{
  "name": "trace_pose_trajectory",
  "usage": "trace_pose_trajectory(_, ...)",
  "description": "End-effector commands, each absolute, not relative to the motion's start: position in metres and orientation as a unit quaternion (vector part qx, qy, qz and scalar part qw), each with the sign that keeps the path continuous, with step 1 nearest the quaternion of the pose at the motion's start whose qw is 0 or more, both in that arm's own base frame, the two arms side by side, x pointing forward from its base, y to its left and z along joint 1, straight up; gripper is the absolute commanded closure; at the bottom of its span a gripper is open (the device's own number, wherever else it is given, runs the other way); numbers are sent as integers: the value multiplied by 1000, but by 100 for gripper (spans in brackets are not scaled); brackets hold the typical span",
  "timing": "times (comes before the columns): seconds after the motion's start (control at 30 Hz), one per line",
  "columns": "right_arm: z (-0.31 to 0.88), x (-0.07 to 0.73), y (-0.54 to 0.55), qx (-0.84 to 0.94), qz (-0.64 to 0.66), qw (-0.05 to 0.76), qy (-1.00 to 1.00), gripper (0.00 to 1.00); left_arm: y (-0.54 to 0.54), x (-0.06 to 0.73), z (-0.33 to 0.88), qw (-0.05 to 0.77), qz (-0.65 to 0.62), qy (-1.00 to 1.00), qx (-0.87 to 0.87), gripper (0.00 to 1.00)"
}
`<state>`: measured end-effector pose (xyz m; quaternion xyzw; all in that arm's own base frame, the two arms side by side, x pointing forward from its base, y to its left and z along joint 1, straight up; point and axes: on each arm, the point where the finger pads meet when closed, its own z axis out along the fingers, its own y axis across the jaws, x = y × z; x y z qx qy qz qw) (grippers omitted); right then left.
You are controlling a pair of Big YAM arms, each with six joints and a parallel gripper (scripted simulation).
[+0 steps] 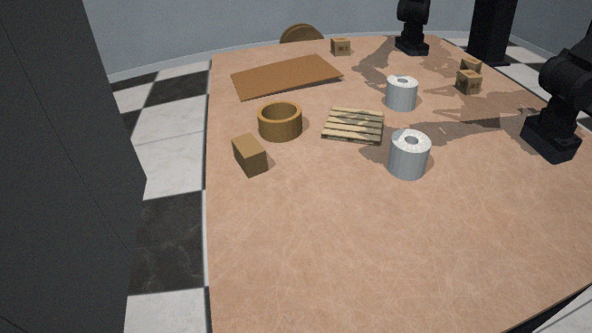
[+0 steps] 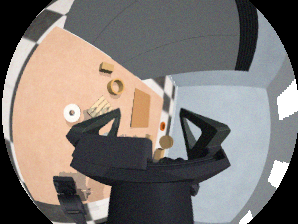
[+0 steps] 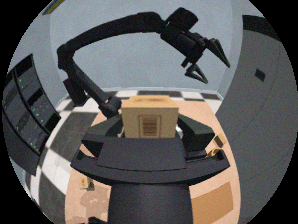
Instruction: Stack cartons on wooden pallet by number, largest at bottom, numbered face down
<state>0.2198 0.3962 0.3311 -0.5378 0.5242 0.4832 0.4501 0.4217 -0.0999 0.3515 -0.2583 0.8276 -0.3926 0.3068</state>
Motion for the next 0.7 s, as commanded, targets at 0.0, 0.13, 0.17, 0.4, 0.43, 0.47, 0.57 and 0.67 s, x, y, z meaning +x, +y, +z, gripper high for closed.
trace_pose_trajectory(0.0, 356, 226, 401, -536, 484, 466, 511, 50, -114, 400, 329, 213, -421, 815, -336, 0)
trace_pose_trajectory(0.13, 356, 226, 401, -536, 484, 466, 511, 50, -126, 375, 319, 130, -439, 800, -387, 0)
trace_pose_trajectory(0.17, 356, 226, 401, -536, 484, 466, 511, 50, -128, 368, 317, 108, -442, 795, -401, 0)
trace_pose_trajectory(0.4, 356, 226, 401, -536, 484, 466, 511, 50, -143, 333, 304, -16, -445, 758, -476, 0)
trace_pose_trajectory(0.43, 356, 226, 401, -536, 484, 466, 511, 50, -145, 327, 303, -37, -443, 751, -488, 0)
trace_pose_trajectory(0.47, 356, 226, 401, -536, 484, 466, 511, 50, -148, 321, 301, -58, -441, 743, -500, 0)
trace_pose_trajectory(0.57, 356, 226, 401, -536, 484, 466, 511, 50, -154, 302, 298, -122, -431, 716, -536, 0)
trace_pose_trajectory(0.67, 356, 226, 401, -536, 484, 466, 511, 50, -160, 284, 296, -183, -416, 684, -570, 0)
